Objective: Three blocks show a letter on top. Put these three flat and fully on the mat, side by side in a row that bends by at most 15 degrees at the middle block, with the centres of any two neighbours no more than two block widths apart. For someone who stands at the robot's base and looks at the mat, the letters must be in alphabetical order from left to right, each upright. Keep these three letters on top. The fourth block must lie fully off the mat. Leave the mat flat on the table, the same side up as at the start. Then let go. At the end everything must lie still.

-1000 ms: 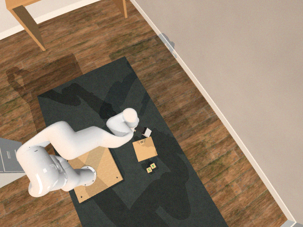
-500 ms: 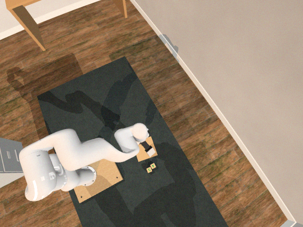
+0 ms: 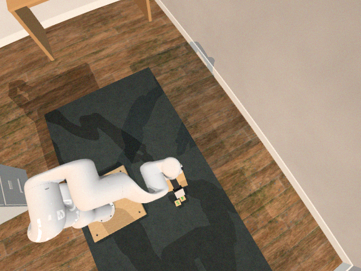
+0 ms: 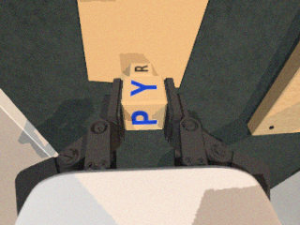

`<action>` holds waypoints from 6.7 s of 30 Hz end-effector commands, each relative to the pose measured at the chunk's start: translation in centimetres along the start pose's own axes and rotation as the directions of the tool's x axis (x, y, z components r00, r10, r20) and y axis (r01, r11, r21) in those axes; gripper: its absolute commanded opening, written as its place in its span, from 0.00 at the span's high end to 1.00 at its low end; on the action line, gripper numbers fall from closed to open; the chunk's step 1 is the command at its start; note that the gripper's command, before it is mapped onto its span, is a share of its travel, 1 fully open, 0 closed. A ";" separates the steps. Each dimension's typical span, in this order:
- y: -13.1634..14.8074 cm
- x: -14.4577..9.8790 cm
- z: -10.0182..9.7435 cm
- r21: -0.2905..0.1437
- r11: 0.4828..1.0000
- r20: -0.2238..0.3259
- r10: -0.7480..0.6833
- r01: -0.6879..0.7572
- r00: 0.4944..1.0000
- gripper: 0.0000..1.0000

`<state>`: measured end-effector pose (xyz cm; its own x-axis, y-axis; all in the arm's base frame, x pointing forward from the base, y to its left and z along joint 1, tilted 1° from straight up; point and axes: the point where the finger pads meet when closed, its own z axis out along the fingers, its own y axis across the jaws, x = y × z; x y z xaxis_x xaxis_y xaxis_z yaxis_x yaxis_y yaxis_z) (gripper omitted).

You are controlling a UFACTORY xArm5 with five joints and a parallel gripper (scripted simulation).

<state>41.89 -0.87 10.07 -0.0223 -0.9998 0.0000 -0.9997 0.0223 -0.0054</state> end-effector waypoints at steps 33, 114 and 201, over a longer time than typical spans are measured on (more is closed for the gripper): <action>-0.2 0.1 8.4 0.004 1.000 0.000 0.001 -0.001 1.000 0.73; -0.2 0.1 9.4 0.004 1.000 0.000 0.001 -0.001 1.000 0.73; -0.2 0.1 9.6 0.004 1.000 0.000 0.001 -0.001 1.000 0.73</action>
<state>41.99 -1.00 0.47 -0.0234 -0.9997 0.0000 -0.9997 0.0234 -0.0056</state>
